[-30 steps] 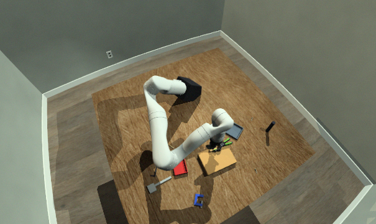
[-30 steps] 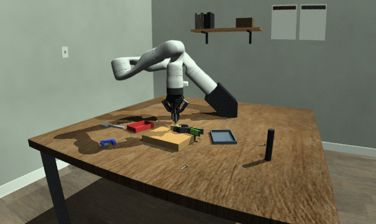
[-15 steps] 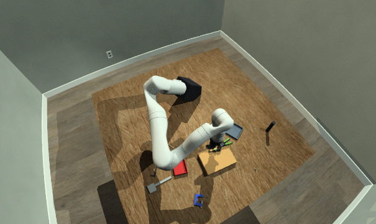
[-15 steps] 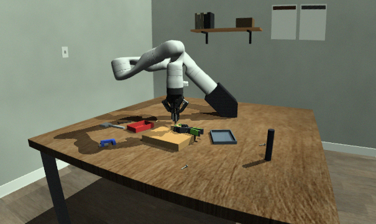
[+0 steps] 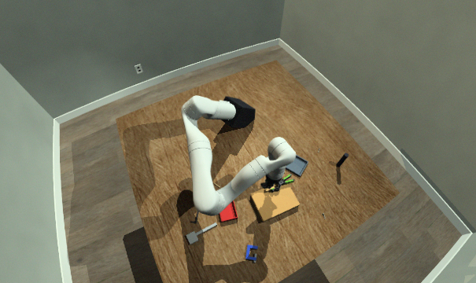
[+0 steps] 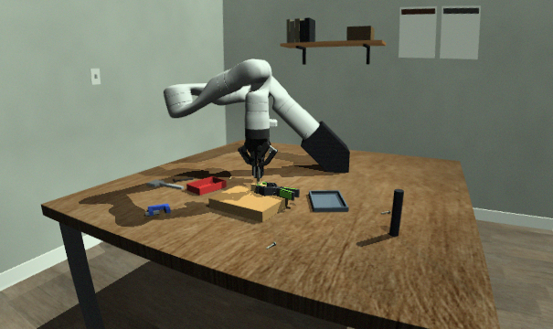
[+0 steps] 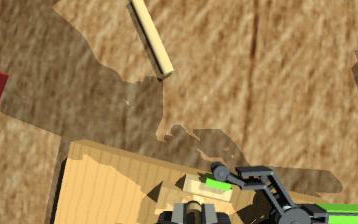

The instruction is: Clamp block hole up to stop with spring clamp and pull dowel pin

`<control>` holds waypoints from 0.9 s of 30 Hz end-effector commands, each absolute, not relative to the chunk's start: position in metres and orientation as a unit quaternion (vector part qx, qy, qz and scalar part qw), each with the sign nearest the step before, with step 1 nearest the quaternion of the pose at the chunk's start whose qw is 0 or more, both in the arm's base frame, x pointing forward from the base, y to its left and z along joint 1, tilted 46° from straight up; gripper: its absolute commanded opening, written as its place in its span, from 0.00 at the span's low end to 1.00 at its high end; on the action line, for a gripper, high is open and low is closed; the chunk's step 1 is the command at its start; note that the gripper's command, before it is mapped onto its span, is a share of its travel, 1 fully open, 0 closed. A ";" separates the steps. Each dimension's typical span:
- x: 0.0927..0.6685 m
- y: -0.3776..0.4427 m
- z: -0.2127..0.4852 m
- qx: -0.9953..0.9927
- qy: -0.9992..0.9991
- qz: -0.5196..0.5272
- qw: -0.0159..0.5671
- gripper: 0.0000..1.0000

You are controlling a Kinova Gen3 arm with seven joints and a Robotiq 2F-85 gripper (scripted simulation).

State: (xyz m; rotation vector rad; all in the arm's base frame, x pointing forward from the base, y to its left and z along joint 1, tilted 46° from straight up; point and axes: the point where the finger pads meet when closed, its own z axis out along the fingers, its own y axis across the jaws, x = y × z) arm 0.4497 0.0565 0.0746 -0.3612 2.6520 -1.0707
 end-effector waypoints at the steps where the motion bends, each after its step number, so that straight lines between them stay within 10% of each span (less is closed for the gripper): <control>1: 0.450 0.057 0.075 -0.124 0.912 -0.368 0.130 0.10; 27: 0.450 0.057 0.075 -0.119 0.913 -0.367 0.132 0.10</control>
